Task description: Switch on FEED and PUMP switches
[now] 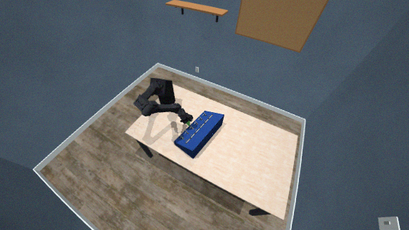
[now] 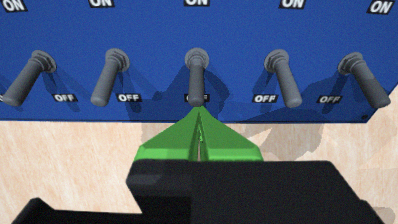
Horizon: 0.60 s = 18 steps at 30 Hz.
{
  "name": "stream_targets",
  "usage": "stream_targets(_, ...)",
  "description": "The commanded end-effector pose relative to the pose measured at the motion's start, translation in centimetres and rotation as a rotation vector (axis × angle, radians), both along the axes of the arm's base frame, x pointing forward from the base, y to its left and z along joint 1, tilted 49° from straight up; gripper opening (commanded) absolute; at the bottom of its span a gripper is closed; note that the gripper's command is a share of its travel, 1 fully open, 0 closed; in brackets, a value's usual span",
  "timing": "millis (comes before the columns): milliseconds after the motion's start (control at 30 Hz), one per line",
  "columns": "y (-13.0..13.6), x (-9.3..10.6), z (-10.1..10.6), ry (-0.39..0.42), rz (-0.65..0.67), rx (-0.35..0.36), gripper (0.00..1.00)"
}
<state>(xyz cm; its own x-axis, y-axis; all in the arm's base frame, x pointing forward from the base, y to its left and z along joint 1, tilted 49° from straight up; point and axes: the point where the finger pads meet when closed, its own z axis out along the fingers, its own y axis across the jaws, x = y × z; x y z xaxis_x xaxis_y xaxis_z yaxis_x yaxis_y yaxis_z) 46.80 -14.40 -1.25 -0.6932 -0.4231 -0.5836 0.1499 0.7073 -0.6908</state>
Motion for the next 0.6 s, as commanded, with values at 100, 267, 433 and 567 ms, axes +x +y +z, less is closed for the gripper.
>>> stream_targets(100,1.79,1.76,1.75,-0.04,0.033,0.009,0.0)
stream_targets(267,1.93,1.95,1.92,-0.04,0.034,0.009,0.0)
stream_targets(433,1.98,2.05,2.02,-0.041,0.035,0.009,0.0)
stream_targets(567,2.03,2.13,2.1,-0.042,0.035,0.009,0.0)
